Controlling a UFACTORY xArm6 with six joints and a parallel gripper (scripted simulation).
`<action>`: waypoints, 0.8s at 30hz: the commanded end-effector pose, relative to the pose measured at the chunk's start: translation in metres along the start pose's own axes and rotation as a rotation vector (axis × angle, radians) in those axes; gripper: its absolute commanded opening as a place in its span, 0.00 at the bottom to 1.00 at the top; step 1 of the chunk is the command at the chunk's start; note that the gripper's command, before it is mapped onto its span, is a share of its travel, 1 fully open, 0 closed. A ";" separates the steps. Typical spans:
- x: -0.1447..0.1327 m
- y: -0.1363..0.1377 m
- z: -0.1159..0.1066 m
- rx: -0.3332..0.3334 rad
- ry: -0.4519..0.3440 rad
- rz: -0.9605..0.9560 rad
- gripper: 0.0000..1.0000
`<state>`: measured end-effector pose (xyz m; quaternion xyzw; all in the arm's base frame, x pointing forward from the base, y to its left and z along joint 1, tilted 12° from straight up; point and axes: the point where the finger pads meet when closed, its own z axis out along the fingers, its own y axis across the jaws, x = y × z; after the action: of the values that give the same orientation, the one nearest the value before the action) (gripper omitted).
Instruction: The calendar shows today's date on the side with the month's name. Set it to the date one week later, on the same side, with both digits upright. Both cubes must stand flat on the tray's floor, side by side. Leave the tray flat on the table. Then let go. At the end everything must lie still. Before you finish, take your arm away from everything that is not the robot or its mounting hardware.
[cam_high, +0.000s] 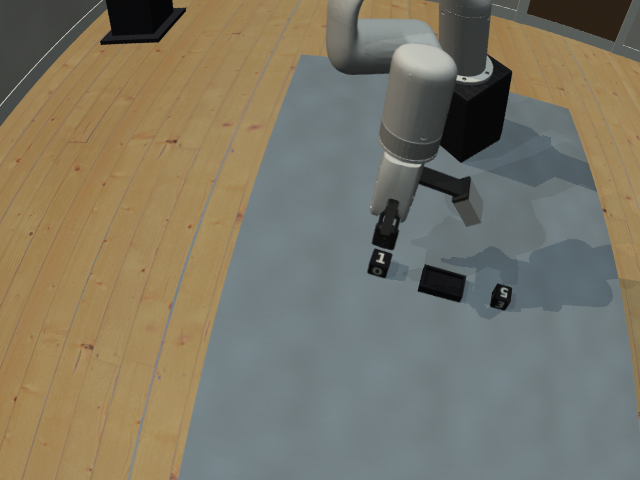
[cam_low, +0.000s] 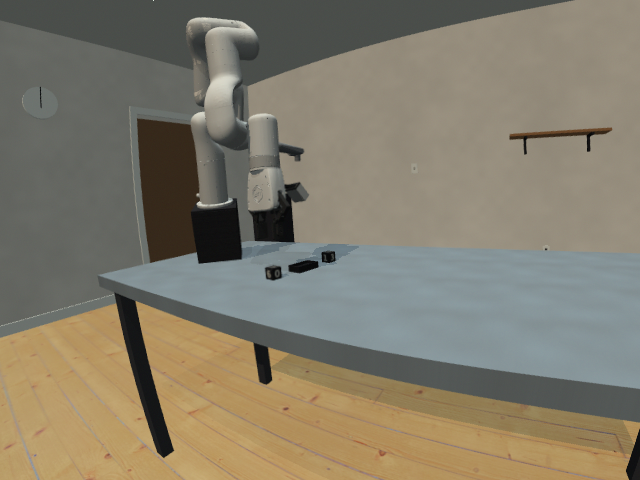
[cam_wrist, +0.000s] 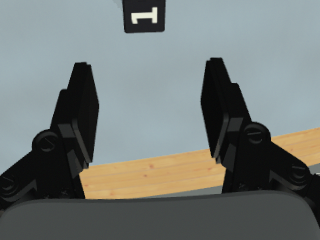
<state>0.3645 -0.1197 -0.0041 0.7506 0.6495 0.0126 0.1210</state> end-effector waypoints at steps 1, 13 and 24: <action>0.000 0.002 -0.002 0.026 0.018 -0.002 1.00; 0.000 0.002 -0.002 0.026 0.018 -0.002 1.00; 0.002 0.002 -0.002 0.026 0.019 -0.040 1.00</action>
<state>0.3649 -0.1194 -0.0025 0.7493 0.6539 0.0096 0.1048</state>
